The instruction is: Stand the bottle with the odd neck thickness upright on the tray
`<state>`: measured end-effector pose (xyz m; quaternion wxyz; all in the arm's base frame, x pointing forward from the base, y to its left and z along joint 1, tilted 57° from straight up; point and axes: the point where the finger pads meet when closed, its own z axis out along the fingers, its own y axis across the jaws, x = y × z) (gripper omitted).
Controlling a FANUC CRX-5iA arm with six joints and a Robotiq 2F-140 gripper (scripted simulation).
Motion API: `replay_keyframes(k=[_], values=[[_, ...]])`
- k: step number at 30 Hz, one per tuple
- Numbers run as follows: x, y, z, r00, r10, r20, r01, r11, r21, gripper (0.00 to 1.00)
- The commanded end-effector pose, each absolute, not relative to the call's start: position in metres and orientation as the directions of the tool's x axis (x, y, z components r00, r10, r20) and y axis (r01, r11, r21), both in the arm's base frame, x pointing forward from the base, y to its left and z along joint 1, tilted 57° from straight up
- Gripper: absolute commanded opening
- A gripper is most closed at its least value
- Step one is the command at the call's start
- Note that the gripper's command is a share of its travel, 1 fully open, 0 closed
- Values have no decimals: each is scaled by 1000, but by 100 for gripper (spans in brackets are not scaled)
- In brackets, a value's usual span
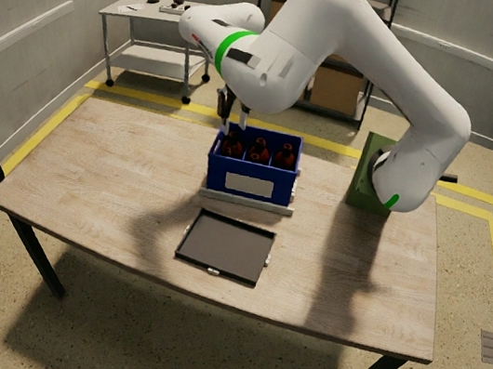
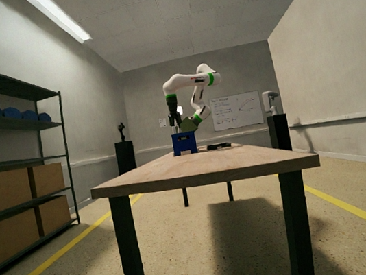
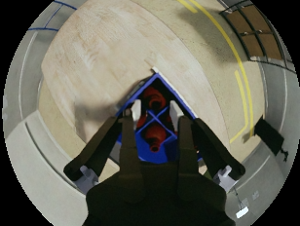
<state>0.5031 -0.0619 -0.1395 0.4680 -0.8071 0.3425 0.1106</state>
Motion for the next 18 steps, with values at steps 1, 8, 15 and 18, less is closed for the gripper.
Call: replay_keyframes(k=[1, 8, 15, 18], values=[[504, -61, -141, 741, -451, -498, -656, -327, -680, 44], [504, -57, -143, 741, -451, -498, -656, -327, -680, 44], [506, -50, -148, 741, -451, -498, -656, -327, -680, 44], [506, -47, -150, 741, -451, -498, -656, -327, -680, 44]])
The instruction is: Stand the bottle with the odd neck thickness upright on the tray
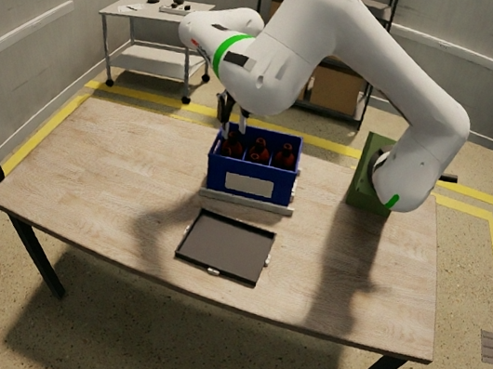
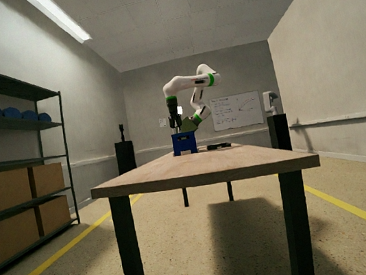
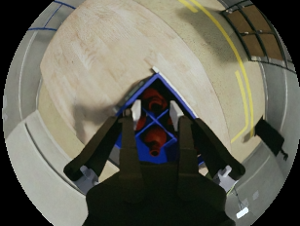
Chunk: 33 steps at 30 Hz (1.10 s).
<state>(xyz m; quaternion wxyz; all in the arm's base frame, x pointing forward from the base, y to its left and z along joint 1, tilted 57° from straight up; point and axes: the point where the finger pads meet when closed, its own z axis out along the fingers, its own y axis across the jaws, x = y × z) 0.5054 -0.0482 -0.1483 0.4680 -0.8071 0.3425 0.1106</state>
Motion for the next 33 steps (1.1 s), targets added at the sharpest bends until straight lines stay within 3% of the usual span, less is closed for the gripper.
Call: replay_keyframes(k=[1, 33], values=[[506, -46, -150, 741, -451, -498, -656, -327, -680, 44], [509, -32, -159, 741, -451, -498, -656, -327, -680, 44]])
